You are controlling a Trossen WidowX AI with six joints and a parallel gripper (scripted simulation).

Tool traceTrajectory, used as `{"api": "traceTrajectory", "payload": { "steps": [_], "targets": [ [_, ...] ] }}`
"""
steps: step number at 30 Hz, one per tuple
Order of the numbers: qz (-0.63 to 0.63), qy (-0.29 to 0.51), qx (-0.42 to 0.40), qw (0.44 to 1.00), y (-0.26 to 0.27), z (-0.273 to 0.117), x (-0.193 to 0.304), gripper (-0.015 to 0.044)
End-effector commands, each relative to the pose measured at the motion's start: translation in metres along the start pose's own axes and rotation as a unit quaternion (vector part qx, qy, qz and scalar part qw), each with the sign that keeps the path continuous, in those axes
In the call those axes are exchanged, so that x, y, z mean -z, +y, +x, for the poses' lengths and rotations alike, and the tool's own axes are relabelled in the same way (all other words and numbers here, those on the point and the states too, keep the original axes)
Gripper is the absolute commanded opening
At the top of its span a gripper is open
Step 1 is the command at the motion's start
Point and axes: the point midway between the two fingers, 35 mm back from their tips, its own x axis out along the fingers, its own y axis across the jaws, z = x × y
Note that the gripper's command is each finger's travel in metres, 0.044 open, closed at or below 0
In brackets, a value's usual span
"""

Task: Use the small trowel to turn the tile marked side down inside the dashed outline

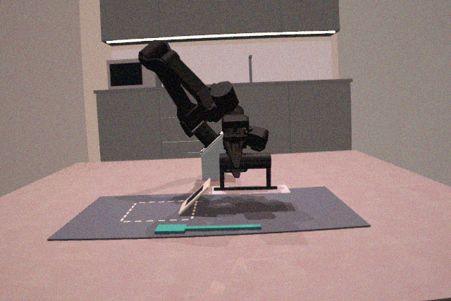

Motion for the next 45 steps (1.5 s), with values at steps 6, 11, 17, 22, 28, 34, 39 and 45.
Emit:
{"api": "traceTrajectory", "payload": {
  "steps": [6,11,17,22,28,34,39,45],
  "targets": [
    [0.003,0.001,0.009,1.000,-0.014,-0.008,0.018,0.0000],
    [0.003,0.001,0.009,1.000,-0.016,-0.009,0.030,0.0000],
    [0.003,0.001,0.009,1.000,-0.016,-0.009,0.044,0.0000],
    [0.003,0.001,0.009,1.000,-0.014,-0.008,0.056,0.0000],
    [0.003,0.001,0.009,1.000,-0.012,-0.007,0.061,0.0000],
    [0.003,0.001,0.008,1.000,-0.015,-0.008,0.056,0.0000],
    [0.004,-0.001,0.007,1.000,-0.022,-0.013,0.038,0.0000],
    [0.004,-0.001,0.007,1.000,-0.030,-0.020,0.016,0.0000]
  ]
}}
